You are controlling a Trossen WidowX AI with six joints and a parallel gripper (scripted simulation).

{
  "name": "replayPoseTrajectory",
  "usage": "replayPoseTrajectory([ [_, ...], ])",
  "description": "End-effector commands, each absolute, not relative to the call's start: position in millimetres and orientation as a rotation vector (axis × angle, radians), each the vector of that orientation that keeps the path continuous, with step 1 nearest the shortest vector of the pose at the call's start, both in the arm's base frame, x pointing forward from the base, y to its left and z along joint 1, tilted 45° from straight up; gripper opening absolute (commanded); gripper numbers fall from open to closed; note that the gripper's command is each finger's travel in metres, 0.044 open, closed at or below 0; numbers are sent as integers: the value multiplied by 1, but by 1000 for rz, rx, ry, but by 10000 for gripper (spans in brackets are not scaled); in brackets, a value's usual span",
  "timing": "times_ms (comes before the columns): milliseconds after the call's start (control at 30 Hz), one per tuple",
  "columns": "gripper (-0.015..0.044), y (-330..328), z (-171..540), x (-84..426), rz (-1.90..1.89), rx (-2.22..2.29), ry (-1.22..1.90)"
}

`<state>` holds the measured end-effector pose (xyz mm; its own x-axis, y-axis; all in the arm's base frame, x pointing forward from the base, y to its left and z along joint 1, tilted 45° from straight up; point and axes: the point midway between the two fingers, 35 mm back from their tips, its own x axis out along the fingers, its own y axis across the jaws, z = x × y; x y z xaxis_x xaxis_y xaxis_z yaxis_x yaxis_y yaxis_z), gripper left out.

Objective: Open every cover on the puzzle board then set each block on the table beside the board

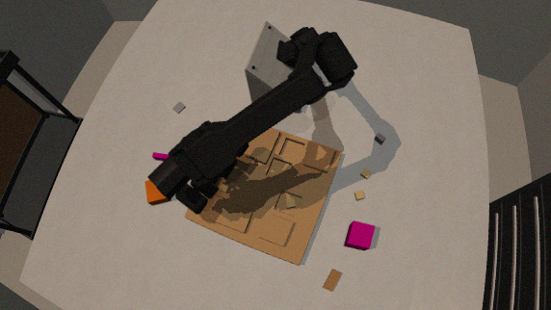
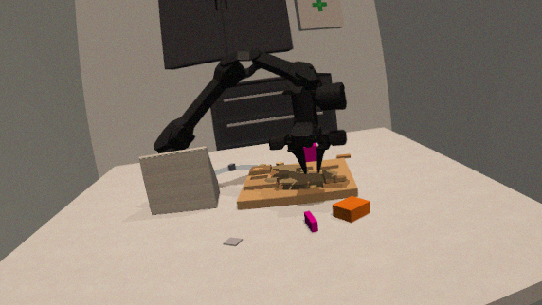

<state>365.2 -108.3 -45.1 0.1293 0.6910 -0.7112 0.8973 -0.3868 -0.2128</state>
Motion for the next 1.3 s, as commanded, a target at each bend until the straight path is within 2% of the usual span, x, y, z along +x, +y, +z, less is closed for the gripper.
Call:
replayPoseTrajectory([
  [0, 144, -106, -48, 365, -1030, 2097, 1576],
  [1267, 144, -96, -57, 367, -942, 2039, 1591],
])
